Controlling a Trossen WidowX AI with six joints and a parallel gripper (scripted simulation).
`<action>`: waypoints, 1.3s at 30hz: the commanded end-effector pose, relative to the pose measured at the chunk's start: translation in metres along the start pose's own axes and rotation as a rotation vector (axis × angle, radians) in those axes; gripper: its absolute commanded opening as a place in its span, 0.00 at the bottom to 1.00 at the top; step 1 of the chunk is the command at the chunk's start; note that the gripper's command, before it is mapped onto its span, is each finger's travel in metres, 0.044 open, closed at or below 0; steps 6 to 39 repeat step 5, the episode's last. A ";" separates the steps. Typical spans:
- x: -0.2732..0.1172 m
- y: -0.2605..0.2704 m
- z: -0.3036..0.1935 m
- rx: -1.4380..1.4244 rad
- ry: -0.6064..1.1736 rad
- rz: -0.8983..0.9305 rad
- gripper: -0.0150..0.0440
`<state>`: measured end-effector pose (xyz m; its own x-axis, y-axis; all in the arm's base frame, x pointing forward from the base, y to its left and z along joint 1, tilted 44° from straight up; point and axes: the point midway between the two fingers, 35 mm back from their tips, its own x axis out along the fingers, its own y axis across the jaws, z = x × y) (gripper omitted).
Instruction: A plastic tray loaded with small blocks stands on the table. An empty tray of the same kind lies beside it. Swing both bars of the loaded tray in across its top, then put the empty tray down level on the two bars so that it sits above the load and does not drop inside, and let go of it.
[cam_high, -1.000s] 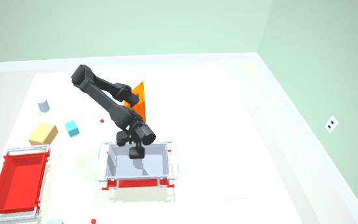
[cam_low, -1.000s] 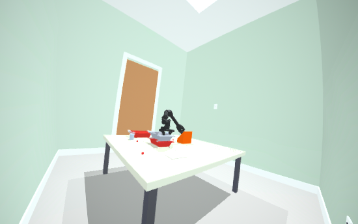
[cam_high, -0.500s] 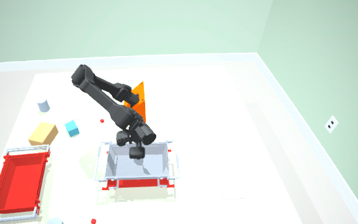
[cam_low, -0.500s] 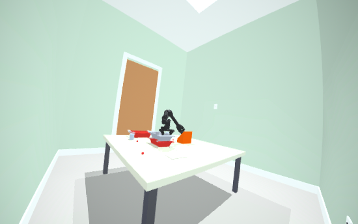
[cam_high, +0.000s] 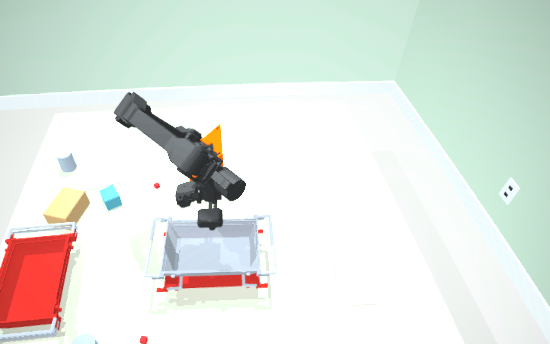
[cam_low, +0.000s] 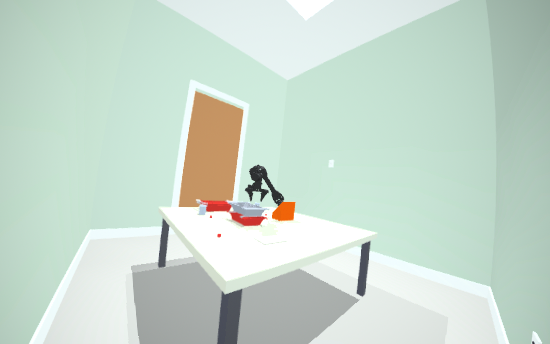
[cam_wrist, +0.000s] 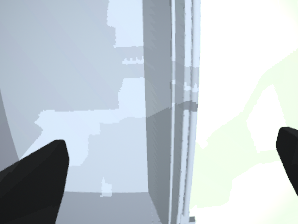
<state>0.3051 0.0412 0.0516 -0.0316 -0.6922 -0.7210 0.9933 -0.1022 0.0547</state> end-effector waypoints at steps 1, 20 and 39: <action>-0.024 -0.002 0.002 0.007 0.003 -0.005 1.00; -0.025 -0.004 0.001 -0.001 0.000 0.001 1.00; -0.025 -0.004 0.001 -0.001 0.000 0.001 1.00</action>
